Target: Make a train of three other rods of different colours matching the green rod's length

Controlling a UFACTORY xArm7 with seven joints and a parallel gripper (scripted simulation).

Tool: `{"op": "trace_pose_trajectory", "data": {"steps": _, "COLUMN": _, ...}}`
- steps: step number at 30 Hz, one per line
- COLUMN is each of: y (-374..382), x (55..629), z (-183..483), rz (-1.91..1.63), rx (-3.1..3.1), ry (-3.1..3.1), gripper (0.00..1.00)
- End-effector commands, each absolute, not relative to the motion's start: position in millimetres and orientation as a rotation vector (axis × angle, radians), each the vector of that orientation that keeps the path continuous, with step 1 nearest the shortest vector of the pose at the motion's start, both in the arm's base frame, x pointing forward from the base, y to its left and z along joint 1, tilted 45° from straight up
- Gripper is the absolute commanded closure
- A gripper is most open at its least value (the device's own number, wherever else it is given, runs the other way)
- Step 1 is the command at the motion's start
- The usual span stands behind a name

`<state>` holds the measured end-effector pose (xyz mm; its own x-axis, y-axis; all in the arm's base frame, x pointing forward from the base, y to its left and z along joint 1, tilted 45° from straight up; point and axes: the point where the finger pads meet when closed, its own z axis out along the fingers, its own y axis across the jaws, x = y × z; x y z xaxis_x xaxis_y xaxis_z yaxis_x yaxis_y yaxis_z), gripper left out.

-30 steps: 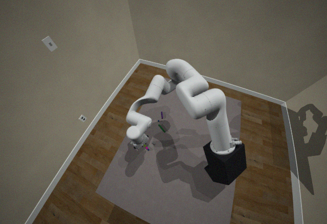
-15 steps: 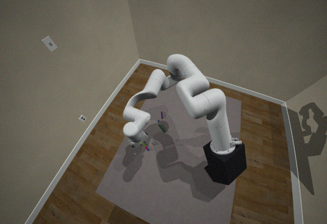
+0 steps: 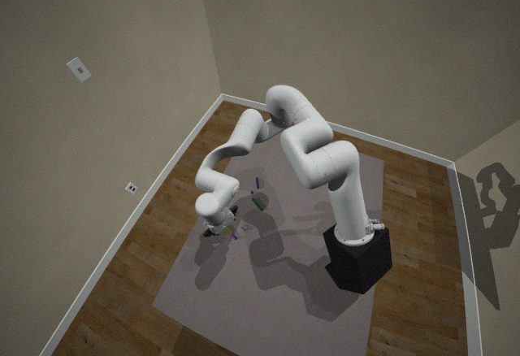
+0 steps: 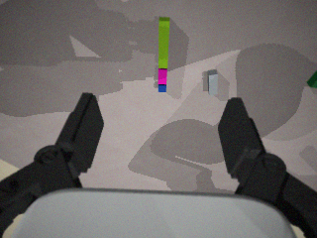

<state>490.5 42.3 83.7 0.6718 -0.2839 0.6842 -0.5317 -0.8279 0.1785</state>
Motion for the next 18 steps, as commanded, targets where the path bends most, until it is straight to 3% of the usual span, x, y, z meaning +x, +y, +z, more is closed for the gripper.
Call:
{"op": "trace_pose_trajectory", "data": {"steps": 1, "y": 44, "x": 491, "z": 85, "rz": 0.948, "rx": 2.525, "ry": -0.639, "gripper": 0.00}}
{"op": "trace_pose_trajectory", "data": {"steps": 18, "y": 56, "x": 478, "z": 102, "rz": 0.948, "rx": 2.525, "ry": -0.639, "gripper": 0.00}}
